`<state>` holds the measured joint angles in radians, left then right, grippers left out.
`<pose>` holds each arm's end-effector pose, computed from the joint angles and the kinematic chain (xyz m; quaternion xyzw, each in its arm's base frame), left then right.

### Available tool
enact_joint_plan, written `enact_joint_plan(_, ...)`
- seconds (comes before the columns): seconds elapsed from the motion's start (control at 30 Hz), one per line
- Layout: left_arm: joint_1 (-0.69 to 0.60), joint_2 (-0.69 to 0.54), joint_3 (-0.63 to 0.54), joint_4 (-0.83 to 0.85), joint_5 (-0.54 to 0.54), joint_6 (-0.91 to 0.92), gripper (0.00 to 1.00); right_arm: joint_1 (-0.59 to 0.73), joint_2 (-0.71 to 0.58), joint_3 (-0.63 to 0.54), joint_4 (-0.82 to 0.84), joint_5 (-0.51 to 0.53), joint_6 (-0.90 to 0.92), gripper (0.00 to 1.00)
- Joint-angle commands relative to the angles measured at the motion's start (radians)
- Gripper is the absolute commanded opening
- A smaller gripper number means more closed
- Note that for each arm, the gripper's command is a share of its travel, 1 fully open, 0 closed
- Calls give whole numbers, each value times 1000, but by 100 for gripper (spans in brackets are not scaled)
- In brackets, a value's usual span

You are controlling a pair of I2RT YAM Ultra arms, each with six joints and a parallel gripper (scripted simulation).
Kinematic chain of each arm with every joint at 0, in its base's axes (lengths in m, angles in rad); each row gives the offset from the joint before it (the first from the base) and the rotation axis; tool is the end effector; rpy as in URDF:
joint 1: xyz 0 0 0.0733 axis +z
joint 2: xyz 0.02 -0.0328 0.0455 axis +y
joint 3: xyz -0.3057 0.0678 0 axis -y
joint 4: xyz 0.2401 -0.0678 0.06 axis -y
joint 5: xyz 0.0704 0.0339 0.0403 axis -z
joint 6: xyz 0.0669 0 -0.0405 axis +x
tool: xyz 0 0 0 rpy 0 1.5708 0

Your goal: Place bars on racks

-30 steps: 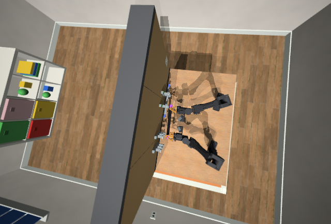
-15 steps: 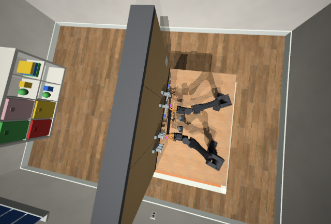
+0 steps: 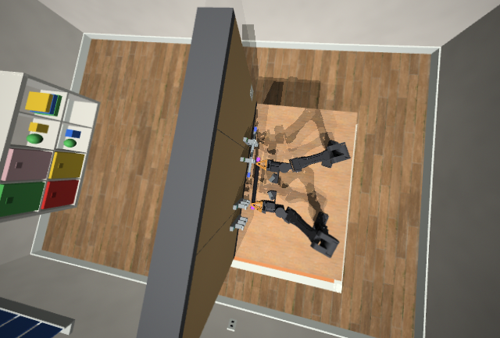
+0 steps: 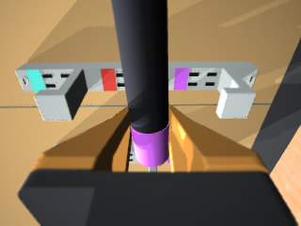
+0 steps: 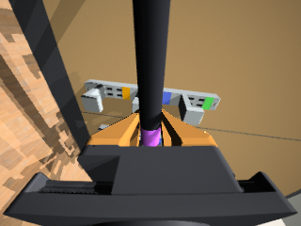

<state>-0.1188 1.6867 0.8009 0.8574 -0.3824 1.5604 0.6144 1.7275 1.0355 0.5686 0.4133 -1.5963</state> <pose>0.3865 -0.0199 0.2705 0.4356 0.5687 0.5540 0.4242 0.3593 0.2219 0.2973 -0.5944 0.4506 -0.4411 0.4990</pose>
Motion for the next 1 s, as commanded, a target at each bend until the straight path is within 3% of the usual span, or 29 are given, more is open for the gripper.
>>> enact_joint_plan(0.0, -1, -15, 15, -2, -1, 11, 0, -4, -11, -11, 116, 2, 27, 16)
enact_joint_plan(0.27, -1, -16, 15, -2, -1, 11, 0, 3, 46, -62, 223, 10, 28, 34)
enact_joint_plan(0.33, -1, -16, 15, -2, -1, 11, 0, 3, 46, -62, 223, 10, 28, 34)
enact_joint_plan(0.83, -1, -23, 18, -14, -1, 10, 0, 3, 53, -62, 238, 10, 25, 67)
enact_joint_plan(0.97, -1, -25, 20, -18, 0, 11, 0, 3, 53, -62, 238, 10, 25, 71)
